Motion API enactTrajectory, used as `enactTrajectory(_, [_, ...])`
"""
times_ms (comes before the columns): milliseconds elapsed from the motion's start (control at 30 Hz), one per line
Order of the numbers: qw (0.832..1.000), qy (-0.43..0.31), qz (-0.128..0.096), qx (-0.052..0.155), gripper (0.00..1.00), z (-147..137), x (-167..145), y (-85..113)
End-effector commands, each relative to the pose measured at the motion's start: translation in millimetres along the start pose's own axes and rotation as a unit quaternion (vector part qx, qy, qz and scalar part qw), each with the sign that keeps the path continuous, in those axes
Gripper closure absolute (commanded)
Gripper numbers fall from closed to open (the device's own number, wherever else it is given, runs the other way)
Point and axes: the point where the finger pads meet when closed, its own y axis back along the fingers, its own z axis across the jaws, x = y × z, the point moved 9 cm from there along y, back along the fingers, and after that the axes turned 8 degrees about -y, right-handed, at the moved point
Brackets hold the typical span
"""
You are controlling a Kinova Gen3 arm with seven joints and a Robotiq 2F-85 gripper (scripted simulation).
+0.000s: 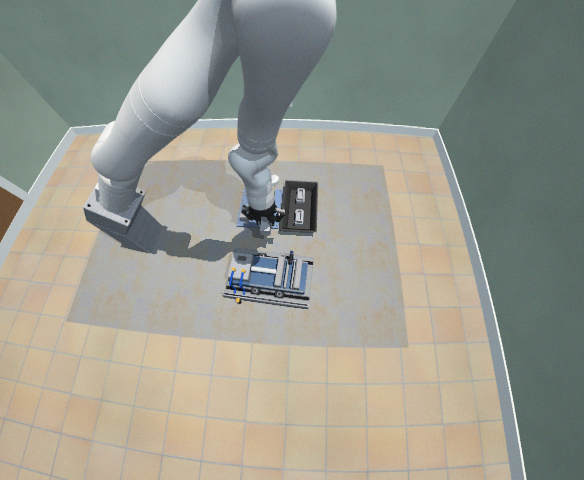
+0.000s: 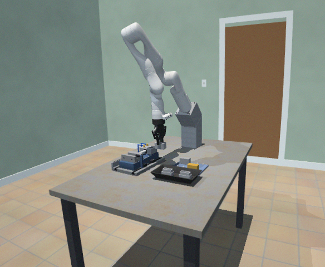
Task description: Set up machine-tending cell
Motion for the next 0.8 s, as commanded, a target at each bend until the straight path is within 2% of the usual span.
enactTrajectory(0, [1.000, -0.022, -0.011, -0.014, 1.00, 25.4, -30.0, 5.1])
enactTrajectory(100, [1.000, -0.023, -0.010, -0.014, 1.00, 30.9, -36.6, 4.9])
enactTrajectory(467, [0.999, -0.031, -0.010, -0.015, 1.00, 86.7, -111.8, 7.4])
enactTrajectory(767, [0.999, -0.032, -0.010, -0.015, 1.00, 101.3, -132.6, 8.6])
